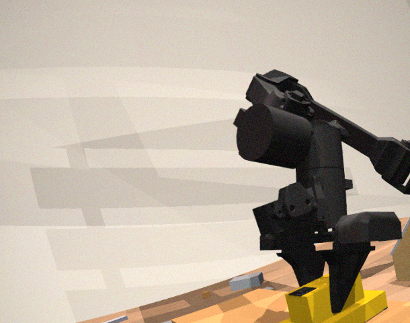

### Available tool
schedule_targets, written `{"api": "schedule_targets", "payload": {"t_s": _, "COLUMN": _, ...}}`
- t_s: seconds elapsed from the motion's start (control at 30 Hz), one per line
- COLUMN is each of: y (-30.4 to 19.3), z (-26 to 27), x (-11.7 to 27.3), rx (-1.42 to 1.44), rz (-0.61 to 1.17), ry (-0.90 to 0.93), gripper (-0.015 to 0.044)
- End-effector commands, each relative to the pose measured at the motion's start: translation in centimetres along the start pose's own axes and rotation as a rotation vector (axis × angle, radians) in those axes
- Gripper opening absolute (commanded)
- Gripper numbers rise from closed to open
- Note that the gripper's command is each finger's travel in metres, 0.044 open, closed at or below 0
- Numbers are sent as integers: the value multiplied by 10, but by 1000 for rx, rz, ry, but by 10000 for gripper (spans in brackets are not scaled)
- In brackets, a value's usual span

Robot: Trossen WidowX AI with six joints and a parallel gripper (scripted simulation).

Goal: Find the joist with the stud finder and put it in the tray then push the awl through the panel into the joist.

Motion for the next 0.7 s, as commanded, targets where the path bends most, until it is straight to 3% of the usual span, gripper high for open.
{"api": "schedule_targets", "payload": {"t_s": 0.0, "y": -1, "z": -9, "x": 0, "rx": 0, "rz": 0, "ry": -6, "gripper": 0}}
{"api": "schedule_targets", "payload": {"t_s": 0.67, "y": -4, "z": -47, "x": 0, "rx": 1, "rz": 1, "ry": -8, "gripper": 0}}
Point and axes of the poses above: the point midway between the two fingers, 35 mm back from their tips, its own x axis back along the fingers, its own z axis across the jaws, y = z × x, the point moved 9 cm from there along x, back along the fingers, and after that the axes turned 5 degrees about x, right-handed, at the moved point
